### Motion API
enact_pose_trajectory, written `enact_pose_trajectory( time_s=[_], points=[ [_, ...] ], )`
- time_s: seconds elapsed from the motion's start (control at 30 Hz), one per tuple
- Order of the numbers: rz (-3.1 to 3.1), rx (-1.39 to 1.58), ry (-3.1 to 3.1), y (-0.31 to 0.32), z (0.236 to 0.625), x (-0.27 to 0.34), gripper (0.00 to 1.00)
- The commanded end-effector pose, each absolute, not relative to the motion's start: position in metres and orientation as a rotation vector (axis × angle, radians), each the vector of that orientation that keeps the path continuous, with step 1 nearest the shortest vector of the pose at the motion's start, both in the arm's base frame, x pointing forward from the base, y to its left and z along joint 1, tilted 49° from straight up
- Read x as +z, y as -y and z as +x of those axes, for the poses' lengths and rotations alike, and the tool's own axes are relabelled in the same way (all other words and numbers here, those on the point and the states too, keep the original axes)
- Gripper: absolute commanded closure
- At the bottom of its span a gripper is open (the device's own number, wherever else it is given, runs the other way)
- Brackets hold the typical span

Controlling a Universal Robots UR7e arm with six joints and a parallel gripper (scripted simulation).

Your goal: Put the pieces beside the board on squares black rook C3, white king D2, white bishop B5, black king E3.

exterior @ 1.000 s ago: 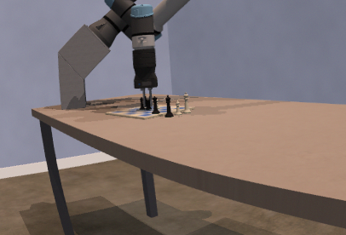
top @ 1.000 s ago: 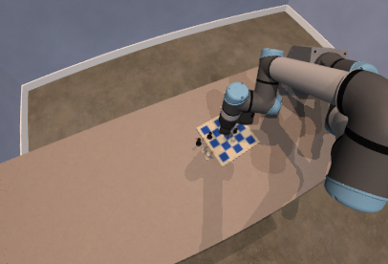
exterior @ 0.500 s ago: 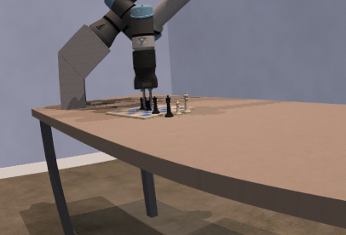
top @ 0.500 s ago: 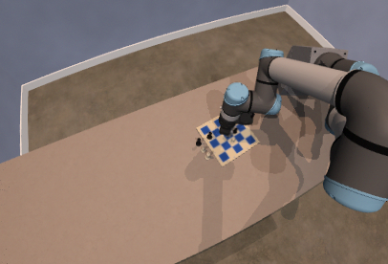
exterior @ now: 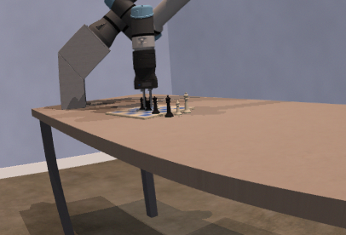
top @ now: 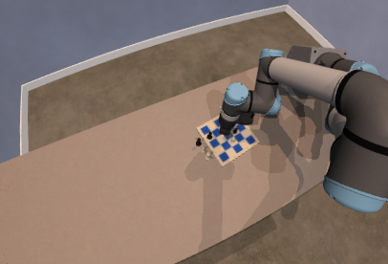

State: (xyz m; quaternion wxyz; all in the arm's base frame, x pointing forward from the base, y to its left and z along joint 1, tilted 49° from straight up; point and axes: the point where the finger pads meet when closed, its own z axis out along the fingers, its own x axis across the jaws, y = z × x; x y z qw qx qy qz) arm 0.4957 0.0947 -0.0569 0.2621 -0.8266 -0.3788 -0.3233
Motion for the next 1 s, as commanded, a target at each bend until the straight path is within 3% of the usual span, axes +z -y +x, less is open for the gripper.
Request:
enact_pose_trajectory(
  time_s=[0.0, 0.47, 0.5, 0.63, 0.67, 0.73, 0.77, 0.83, 0.87, 0.93, 0.97],
  points=[
    [-2.237, -0.876, 1.025, -0.0943, 0.4960, -0.0566, 1.00],
    [-2.237, -0.876, 1.025, -0.0943, 0.4960, -0.0566, 1.00],
    [-2.237, -0.876, 1.025, -0.0943, 0.4960, -0.0566, 0.85],
    [-2.237, -0.876, 1.025, -0.0943, 0.4960, -0.0566, 0.85],
    [-2.237, -0.876, 1.025, -0.0943, 0.4960, -0.0566, 0.71],
    [-2.237, -0.876, 1.025, -0.0943, 0.4960, -0.0566, 0.71],
    [-2.237, -0.876, 1.025, -0.0943, 0.4960, -0.0566, 0.56],
    [-2.237, -0.876, 1.025, -0.0943, 0.4960, -0.0566, 0.56],
    [-2.237, -0.876, 1.025, -0.0943, 0.4960, -0.0566, 0.42],
    [-2.237, -0.876, 1.025, -0.0943, 0.4960, -0.0566, 0.42],
    [-2.237, -0.876, 1.025, -0.0943, 0.4960, -0.0566, 0.27]
  ],
)
